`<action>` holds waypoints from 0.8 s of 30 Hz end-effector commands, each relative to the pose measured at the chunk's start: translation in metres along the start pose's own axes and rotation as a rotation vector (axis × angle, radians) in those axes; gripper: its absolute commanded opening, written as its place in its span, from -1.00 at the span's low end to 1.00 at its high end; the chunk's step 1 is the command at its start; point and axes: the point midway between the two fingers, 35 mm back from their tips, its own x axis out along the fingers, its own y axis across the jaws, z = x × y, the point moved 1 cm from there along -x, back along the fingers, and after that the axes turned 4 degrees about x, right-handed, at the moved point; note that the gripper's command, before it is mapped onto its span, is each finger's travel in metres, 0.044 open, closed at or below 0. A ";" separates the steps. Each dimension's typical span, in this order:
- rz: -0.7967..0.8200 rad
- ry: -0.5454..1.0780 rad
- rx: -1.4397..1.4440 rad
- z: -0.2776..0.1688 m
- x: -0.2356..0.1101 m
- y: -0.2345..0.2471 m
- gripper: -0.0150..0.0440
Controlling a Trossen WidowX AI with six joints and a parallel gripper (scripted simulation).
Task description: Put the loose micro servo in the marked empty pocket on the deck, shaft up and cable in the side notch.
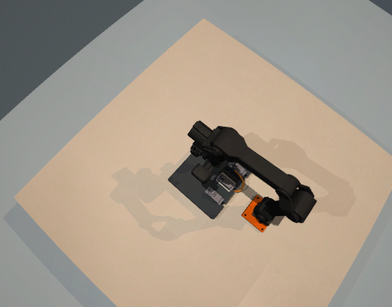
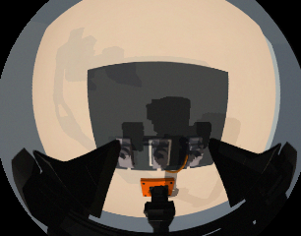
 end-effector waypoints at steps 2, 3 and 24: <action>-0.003 0.012 -0.004 0.008 -0.005 0.000 1.00; -0.003 0.011 -0.004 0.008 -0.009 0.000 1.00; -0.002 0.004 -0.004 0.003 -0.041 0.000 1.00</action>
